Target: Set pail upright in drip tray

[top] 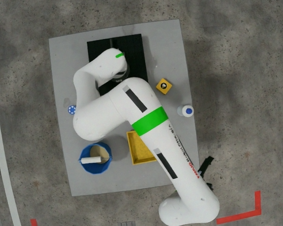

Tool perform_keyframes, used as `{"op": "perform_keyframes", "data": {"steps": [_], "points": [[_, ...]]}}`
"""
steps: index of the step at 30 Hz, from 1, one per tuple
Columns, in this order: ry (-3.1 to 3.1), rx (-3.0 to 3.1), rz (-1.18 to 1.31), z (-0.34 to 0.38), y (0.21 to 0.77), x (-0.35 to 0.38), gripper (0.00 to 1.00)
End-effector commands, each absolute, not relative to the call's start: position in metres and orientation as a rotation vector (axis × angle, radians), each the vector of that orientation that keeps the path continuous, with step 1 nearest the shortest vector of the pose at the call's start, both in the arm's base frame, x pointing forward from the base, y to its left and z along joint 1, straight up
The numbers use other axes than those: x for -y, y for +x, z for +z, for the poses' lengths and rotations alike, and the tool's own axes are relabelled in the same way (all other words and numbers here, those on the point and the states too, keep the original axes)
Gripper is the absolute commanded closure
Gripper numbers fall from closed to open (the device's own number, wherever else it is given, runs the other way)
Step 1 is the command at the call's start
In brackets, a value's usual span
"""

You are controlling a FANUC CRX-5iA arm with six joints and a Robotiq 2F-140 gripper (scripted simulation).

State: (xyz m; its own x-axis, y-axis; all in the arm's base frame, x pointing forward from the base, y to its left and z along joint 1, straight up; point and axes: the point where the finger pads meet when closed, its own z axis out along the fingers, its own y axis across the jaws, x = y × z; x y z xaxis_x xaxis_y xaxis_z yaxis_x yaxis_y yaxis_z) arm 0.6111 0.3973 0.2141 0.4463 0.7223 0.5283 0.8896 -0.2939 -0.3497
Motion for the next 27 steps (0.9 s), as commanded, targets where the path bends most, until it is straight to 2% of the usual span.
{"op": "perform_keyframes", "data": {"steps": [1, 8, 10, 11, 25, 27], "points": [[-2.121, 1.403, -0.386, 0.213, 0.619, -0.356, 0.0], [-2.159, 1.497, -0.405, 0.211, 0.627, -0.29, 0.0], [-2.159, 1.497, -0.405, 0.211, 0.627, -0.29, 0.0], [-2.174, 1.536, -0.408, 0.211, 0.629, -0.262, 0.0], [-2.234, 1.724, -0.385, 0.211, 0.622, -0.134, 0.0], [-2.234, 1.724, -0.385, 0.211, 0.622, -0.134, 0.0]]}}
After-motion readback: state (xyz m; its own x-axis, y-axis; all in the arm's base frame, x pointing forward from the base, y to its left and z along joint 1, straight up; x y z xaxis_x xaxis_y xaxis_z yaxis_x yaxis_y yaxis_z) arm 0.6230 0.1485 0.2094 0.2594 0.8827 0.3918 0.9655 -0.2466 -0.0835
